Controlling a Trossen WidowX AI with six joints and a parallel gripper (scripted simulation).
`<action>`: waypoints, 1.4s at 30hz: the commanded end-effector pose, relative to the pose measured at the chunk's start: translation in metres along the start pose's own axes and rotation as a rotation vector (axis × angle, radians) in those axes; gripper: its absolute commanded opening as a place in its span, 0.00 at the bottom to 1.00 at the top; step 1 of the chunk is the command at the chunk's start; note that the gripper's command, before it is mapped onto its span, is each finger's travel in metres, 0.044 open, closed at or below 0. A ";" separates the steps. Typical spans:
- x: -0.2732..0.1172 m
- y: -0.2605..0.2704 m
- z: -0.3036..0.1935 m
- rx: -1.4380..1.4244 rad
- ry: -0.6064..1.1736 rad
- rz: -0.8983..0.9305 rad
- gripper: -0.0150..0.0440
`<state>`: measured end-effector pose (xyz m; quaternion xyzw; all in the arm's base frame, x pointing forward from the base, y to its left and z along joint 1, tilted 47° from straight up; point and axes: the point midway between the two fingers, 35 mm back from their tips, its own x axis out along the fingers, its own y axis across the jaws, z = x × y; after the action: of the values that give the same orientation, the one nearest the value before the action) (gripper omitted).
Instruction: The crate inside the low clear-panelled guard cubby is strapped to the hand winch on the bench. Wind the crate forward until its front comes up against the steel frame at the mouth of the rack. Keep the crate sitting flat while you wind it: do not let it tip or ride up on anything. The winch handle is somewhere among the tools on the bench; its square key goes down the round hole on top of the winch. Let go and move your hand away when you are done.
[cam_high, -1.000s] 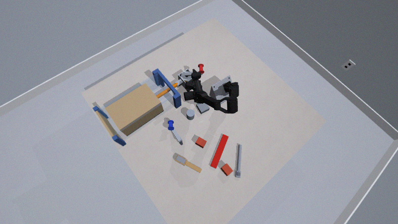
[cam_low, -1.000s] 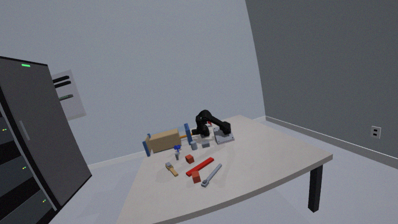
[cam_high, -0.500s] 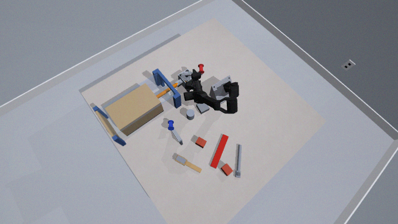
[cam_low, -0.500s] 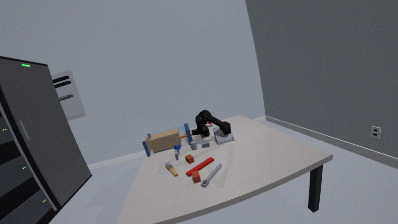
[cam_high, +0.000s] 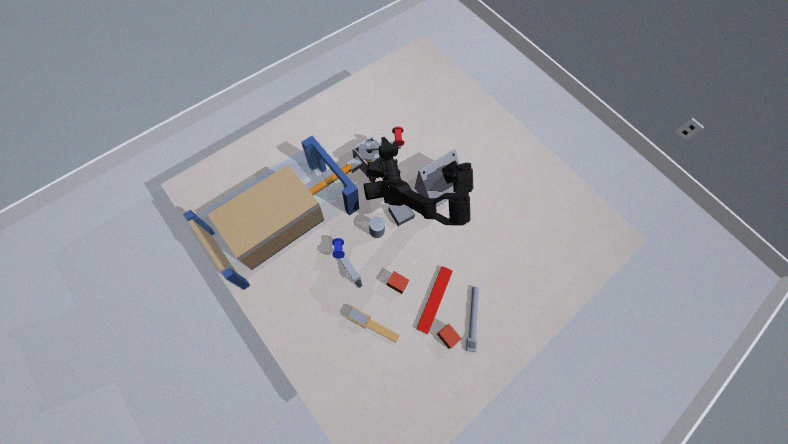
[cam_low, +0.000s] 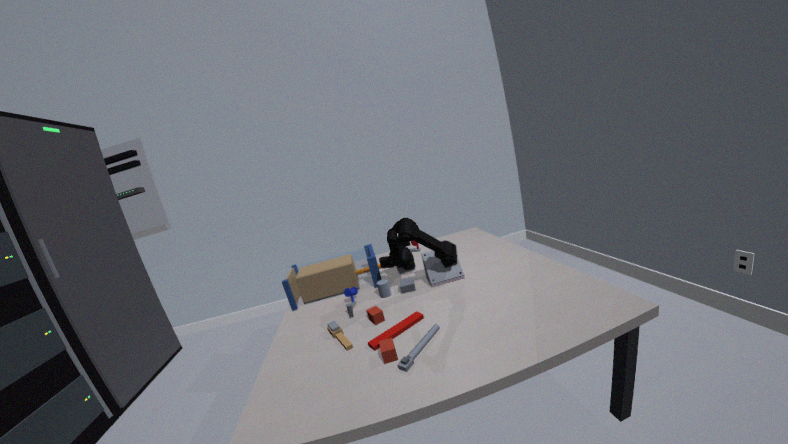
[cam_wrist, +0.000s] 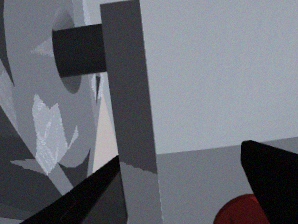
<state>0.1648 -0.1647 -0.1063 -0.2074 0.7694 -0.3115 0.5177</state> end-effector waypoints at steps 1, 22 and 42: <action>0.000 0.004 0.001 0.002 -0.003 0.012 0.66; 0.000 -0.007 -0.004 0.000 0.000 -0.001 0.66; 0.000 -0.007 -0.004 0.000 0.000 -0.001 0.66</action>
<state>0.1650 -0.1677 -0.1022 -0.2036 0.7667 -0.3109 0.5235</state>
